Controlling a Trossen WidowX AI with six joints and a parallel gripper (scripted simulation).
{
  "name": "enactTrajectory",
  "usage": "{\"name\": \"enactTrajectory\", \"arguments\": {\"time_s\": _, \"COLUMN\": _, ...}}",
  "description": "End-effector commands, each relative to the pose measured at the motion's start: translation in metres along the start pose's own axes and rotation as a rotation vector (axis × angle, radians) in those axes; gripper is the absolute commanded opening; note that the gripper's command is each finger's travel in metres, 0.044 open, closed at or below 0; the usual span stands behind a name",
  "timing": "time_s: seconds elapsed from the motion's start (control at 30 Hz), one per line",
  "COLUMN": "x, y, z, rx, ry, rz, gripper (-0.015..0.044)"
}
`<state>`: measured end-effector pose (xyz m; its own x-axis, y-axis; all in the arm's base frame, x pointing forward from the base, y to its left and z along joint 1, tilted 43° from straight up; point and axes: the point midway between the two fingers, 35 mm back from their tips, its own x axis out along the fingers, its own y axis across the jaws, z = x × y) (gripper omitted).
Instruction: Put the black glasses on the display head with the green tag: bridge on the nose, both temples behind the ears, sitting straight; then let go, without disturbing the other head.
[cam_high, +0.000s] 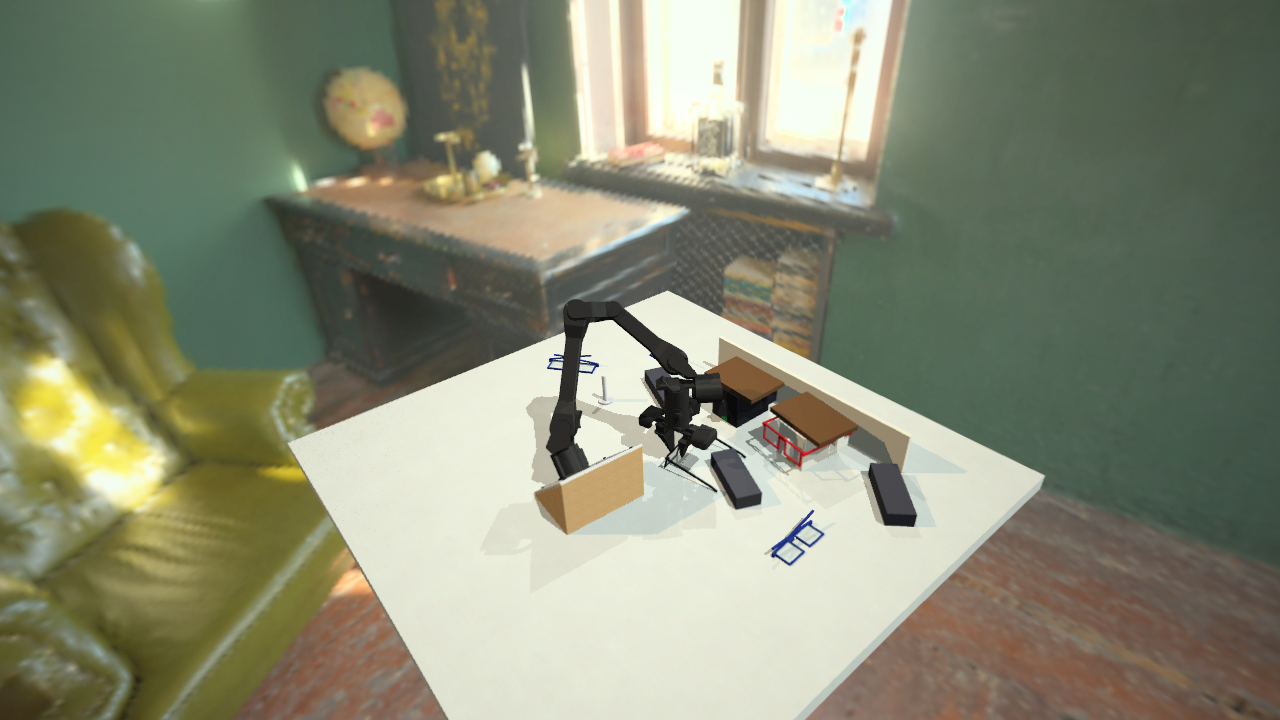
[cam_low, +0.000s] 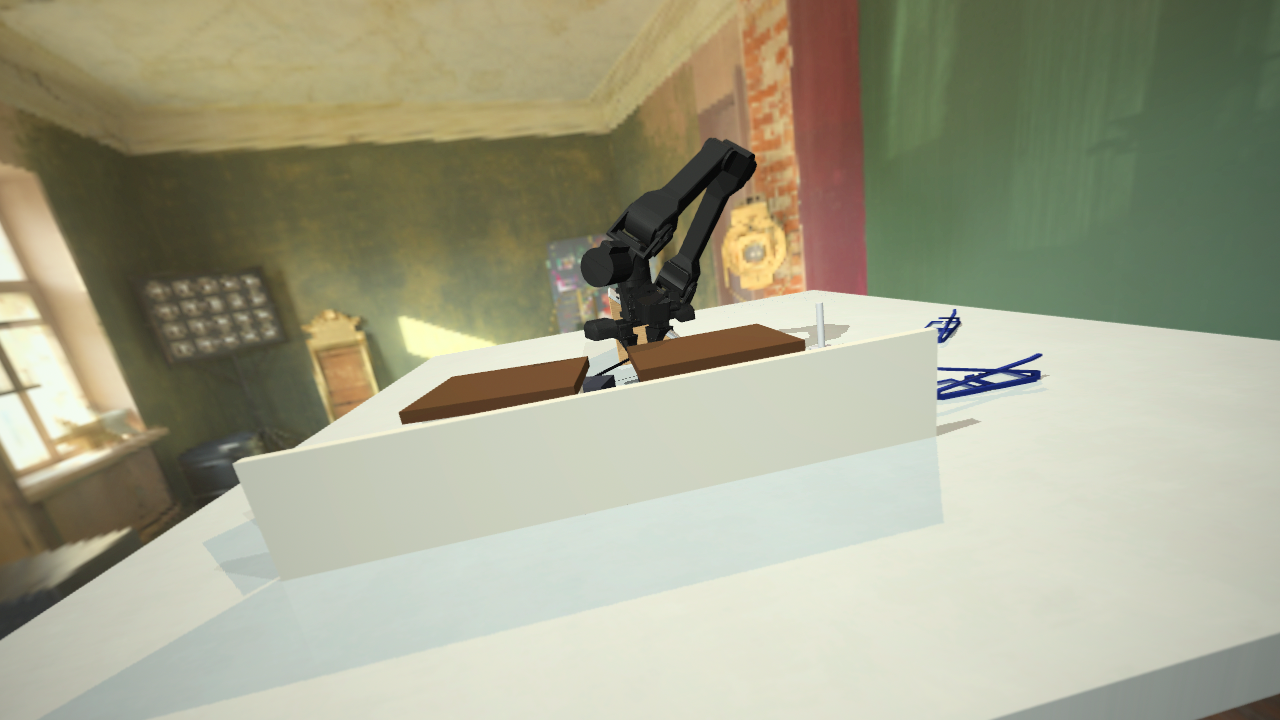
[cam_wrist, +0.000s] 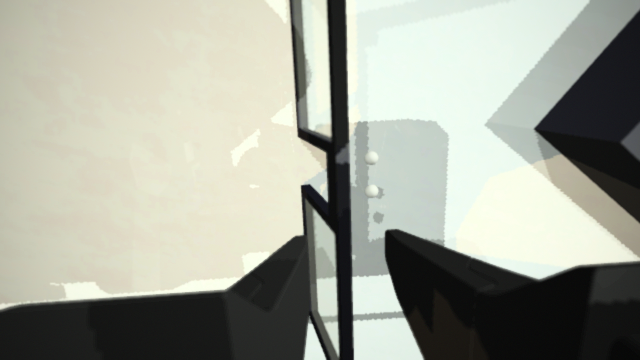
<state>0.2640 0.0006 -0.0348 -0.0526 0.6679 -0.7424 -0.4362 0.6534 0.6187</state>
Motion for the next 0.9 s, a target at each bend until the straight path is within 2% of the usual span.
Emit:
{"name": "enactTrajectory", "arguments": {"time_s": 0.0, "x": 0.0, "y": 0.0, "z": 0.0, "rx": 0.0, "ry": 0.0, "rz": 0.0, "gripper": 0.0107}}
{"name": "enactTrajectory", "arguments": {"time_s": 0.53, "x": 0.0, "y": 0.0, "z": 0.0, "rx": 0.0, "ry": 0.0, "rz": 0.0, "gripper": 0.0}}
{"name": "enactTrajectory", "arguments": {"time_s": 0.7, "x": -0.001, "y": 0.0, "z": 0.0, "rx": 0.0, "ry": 0.0, "rz": 0.0, "gripper": 0.0}}
{"name": "enactTrajectory", "arguments": {"time_s": 0.87, "x": -0.018, "y": -0.003, "z": 0.002, "rx": 0.002, "ry": 0.002, "rz": -0.002, "gripper": 0.0}}
